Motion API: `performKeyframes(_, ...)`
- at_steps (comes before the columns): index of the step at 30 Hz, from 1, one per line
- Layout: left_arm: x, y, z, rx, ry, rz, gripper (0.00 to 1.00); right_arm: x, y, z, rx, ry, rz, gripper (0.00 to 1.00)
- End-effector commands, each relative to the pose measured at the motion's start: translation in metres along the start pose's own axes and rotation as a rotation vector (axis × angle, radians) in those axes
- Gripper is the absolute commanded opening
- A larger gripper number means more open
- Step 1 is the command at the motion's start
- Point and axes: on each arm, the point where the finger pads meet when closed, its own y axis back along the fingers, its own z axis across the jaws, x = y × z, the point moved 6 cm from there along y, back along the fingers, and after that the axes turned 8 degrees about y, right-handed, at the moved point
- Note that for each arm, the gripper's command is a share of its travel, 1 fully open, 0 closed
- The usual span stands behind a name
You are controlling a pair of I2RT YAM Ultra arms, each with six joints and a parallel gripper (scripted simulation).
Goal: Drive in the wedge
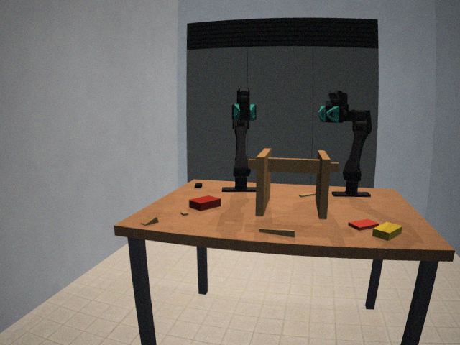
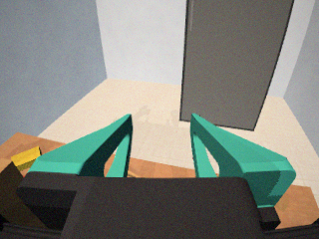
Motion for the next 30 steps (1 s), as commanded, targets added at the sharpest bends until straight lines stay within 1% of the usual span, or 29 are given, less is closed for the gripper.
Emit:
performKeyframes(1, 0.036, -0.012, -0.012, 0.027, 0.007, 0.121, 0.37, -0.020, 0.004, -0.003, 0.011, 0.004, -0.051, 0.45)
performKeyframes(2, 0.030, -0.011, -0.017, 0.040, 0.016, 0.126, 0.37, -0.020, 0.004, -0.003, 0.011, 0.004, -0.051, 0.45)
performKeyframes(3, 0.011, -0.007, -0.027, 0.080, 0.024, 0.078, 0.37, -0.020, 0.004, -0.003, 0.011, 0.004, -0.051, 0.45)
performKeyframes(4, 0.013, -0.007, -0.032, 0.092, 0.026, 0.092, 0.37, -0.020, 0.004, -0.003, 0.011, 0.004, -0.051, 0.45)
performKeyframes(8, 0.026, -0.007, -0.048, 0.130, 0.034, 0.150, 0.37, -0.020, 0.004, -0.003, 0.011, 0.004, -0.051, 0.45)
performKeyframes(11, 0.041, -0.010, -0.060, 0.160, 0.035, 0.212, 0.37, -0.020, 0.004, -0.003, 0.011, 0.004, -0.051, 0.45)
performKeyframes(14, 0.043, -0.007, -0.063, 0.168, 0.037, 0.220, 0.37, -0.020, 0.004, -0.003, 0.011, 0.004, -0.051, 0.45)
performKeyframes(18, 0.063, -0.009, -0.081, 0.214, 0.033, 0.301, 0.37, -0.020, 0.004, -0.003, 0.011, 0.004, -0.051, 0.45)
performKeyframes(28, 0.105, 0.001, -0.123, 0.308, 0.014, 0.488, 0.37, -0.020, 0.004, -0.003, 0.011, 0.004, -0.051, 0.45)
performKeyframes(30, 0.105, 0.001, -0.123, 0.308, 0.014, 0.488, 0.37, -0.020, 0.004, -0.003, 0.011, 0.004, -0.051, 0.45)
